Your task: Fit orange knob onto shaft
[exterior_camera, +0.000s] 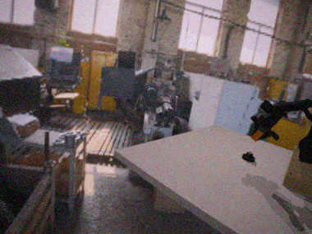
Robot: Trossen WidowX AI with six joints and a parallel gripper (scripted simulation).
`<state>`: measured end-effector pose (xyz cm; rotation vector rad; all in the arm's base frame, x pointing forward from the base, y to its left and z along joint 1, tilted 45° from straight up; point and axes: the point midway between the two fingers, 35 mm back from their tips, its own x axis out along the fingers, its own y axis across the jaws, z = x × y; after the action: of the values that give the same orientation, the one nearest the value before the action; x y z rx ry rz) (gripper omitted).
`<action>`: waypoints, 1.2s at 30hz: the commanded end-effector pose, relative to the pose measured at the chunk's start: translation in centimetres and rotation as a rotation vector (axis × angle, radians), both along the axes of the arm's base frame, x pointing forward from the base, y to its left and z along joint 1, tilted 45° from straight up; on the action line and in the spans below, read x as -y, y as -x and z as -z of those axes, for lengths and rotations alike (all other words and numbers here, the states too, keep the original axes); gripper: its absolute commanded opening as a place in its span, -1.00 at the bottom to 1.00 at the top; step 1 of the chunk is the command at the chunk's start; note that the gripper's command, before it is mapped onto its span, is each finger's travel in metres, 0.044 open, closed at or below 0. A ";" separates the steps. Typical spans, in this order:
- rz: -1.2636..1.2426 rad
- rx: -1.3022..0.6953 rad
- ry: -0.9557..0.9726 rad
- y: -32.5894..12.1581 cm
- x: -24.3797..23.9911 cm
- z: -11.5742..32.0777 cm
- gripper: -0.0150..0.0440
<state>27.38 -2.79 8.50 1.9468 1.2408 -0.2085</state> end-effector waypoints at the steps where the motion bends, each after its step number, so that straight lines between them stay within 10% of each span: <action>1: 0.055 0.060 -0.026 0.4 0.4 -0.8 -0.49; 36: 0.354 0.368 -0.143 2.5 2.2 -3.8 -0.49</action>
<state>24.84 -5.08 12.32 2.1943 0.7067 0.0500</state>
